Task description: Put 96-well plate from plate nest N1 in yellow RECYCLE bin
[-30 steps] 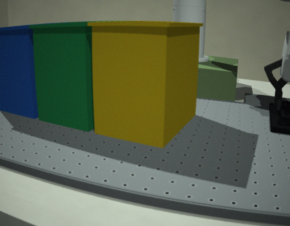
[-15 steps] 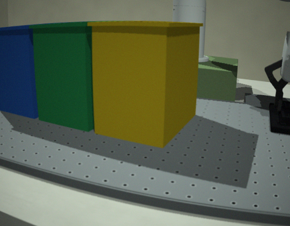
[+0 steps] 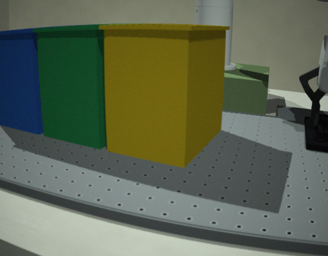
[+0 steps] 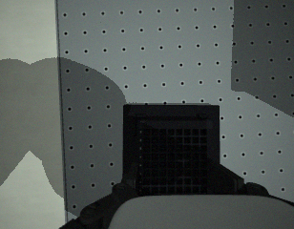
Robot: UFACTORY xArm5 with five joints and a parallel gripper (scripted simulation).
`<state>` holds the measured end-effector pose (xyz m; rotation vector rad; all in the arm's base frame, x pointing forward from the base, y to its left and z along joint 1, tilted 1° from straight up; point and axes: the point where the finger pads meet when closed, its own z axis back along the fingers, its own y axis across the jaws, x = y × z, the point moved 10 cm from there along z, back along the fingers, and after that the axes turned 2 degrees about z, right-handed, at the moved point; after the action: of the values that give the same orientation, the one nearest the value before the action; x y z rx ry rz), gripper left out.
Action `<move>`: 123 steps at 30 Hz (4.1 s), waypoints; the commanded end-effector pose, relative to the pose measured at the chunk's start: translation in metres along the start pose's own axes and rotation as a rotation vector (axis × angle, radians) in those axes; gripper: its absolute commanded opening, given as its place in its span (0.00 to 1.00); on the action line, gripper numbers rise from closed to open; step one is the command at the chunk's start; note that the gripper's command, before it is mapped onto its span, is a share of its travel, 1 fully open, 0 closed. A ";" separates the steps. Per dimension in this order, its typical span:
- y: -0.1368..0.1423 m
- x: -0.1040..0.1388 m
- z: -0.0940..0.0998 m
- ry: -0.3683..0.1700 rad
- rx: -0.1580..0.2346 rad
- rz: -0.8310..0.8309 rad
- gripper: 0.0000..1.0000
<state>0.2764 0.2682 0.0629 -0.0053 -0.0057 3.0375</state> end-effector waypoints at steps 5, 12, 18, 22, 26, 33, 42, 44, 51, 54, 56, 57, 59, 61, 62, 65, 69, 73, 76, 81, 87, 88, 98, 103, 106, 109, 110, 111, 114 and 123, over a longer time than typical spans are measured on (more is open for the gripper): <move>-0.001 -0.001 0.001 0.002 -0.003 0.000 0.00; -0.001 -0.001 0.001 0.002 -0.003 0.000 0.00; -0.001 -0.001 0.001 0.002 -0.003 0.000 0.00; -0.001 -0.001 0.001 0.002 -0.003 0.000 0.00; -0.001 -0.001 0.001 0.002 -0.003 0.000 0.00; -0.001 -0.001 0.001 0.002 -0.003 0.000 0.00; -0.001 -0.001 0.004 0.002 -0.003 0.000 0.00; -0.001 -0.001 0.006 0.002 -0.003 0.000 0.00; -0.001 -0.001 0.010 0.002 -0.003 0.000 0.00; -0.001 -0.001 0.012 0.002 -0.003 0.000 0.00; -0.001 -0.001 0.014 0.002 -0.003 0.000 0.00; -0.001 -0.001 0.014 0.002 -0.003 0.000 0.00; -0.001 -0.001 0.014 0.002 -0.003 0.000 0.00; -0.001 -0.001 0.016 0.002 -0.003 0.000 0.00; -0.001 -0.001 0.016 0.002 -0.003 0.000 0.00; -0.001 -0.001 0.018 0.002 -0.003 0.000 0.00; -0.001 -0.001 0.021 0.002 -0.003 0.000 0.00; -0.001 -0.001 0.021 0.002 -0.003 0.000 0.00; -0.001 -0.001 0.021 0.002 -0.003 0.000 0.00; -0.001 -0.001 0.023 0.002 -0.003 0.000 0.00; 0.000 -0.001 0.033 0.002 -0.003 0.000 0.00; 0.000 -0.001 0.034 0.002 -0.003 0.000 0.00; 0.000 -0.001 0.048 0.002 -0.003 0.000 0.00; 0.000 -0.001 0.056 0.002 -0.003 0.000 0.00; 0.000 -0.001 0.061 0.002 -0.003 0.000 0.00; 0.000 -0.001 0.063 0.002 -0.003 0.000 0.00; 0.000 -0.001 0.064 0.002 -0.003 0.000 0.00; 0.000 -0.001 0.066 0.002 -0.003 0.000 0.00; 0.000 -0.001 0.071 0.002 -0.003 0.000 0.00; 0.000 -0.002 0.086 0.002 -0.003 0.000 0.00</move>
<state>0.2771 0.2671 0.1395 -0.0056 -0.0060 3.0375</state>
